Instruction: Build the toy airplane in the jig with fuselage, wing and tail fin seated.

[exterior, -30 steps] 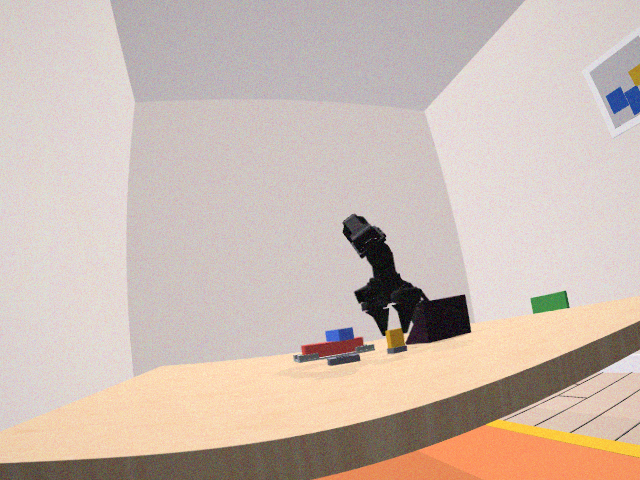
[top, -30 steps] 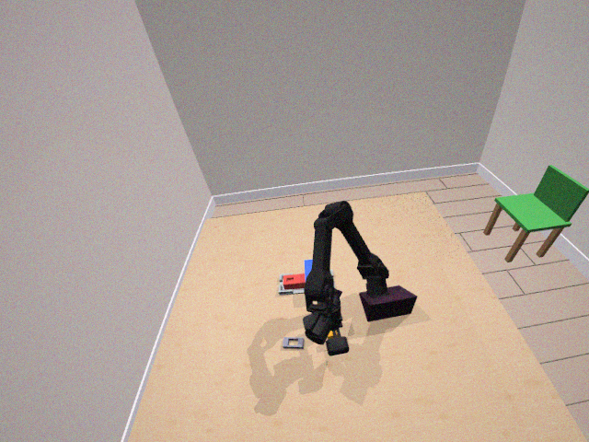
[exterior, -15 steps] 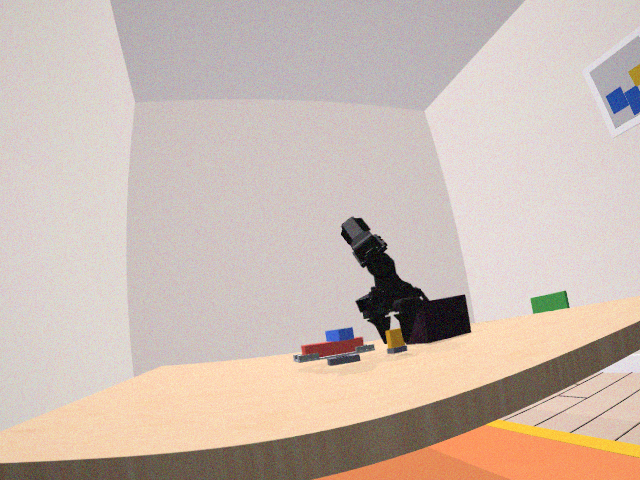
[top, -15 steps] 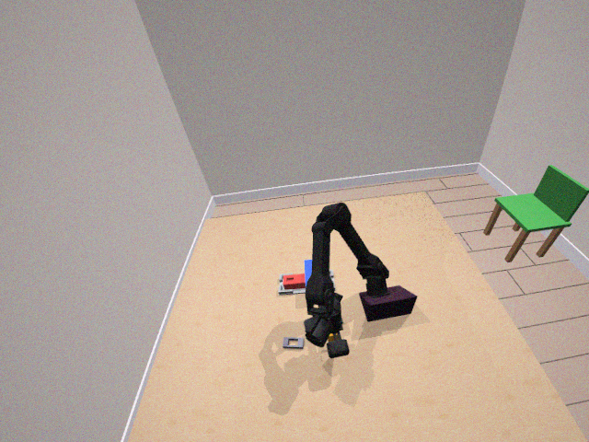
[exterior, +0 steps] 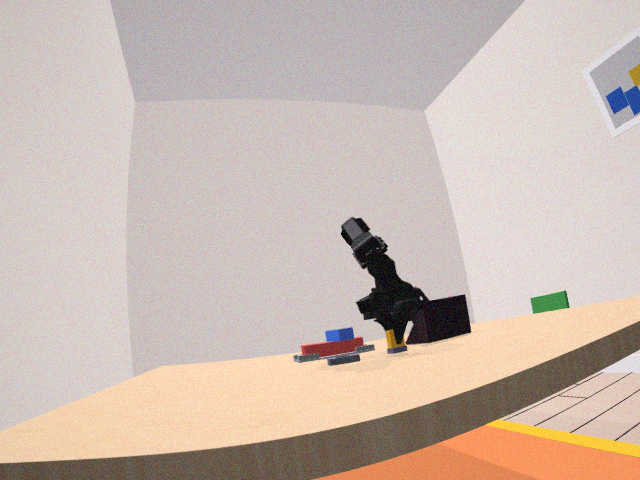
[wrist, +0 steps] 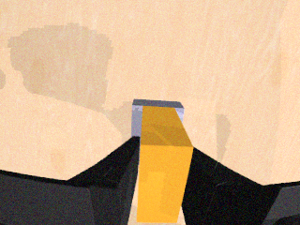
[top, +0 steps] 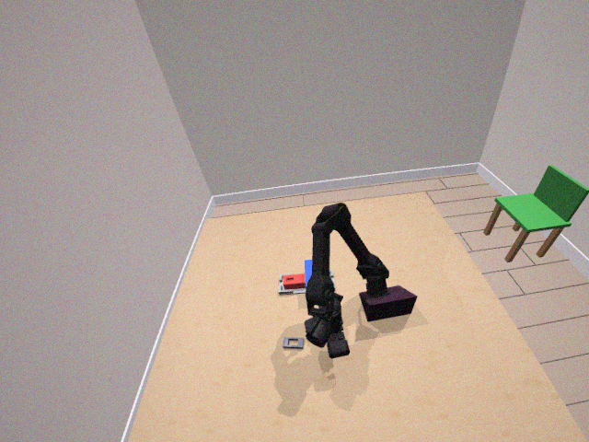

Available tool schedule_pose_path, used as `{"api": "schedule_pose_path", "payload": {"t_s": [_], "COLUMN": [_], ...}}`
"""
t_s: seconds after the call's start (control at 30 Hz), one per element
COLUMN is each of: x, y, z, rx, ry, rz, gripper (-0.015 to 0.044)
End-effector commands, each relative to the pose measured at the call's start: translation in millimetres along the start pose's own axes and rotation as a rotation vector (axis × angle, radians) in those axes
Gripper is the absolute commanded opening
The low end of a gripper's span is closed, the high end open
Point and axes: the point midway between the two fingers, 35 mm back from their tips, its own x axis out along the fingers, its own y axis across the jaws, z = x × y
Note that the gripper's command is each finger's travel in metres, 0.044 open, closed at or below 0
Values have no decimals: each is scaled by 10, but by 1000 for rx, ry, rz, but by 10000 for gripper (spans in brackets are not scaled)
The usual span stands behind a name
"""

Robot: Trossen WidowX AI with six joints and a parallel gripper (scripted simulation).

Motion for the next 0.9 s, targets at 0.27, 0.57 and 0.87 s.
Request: {"api": "schedule_pose_path", "payload": {"t_s": [0.27, 0.57, 0.87], "x": [-33, -244, -506], "y": [2, 31, 59], "z": [29, 111, 116], "rx": [3, 17, 10], "ry": [-20, -68, -51], "rz": [5, 30, 27], "gripper": [0, 0, 0]}}
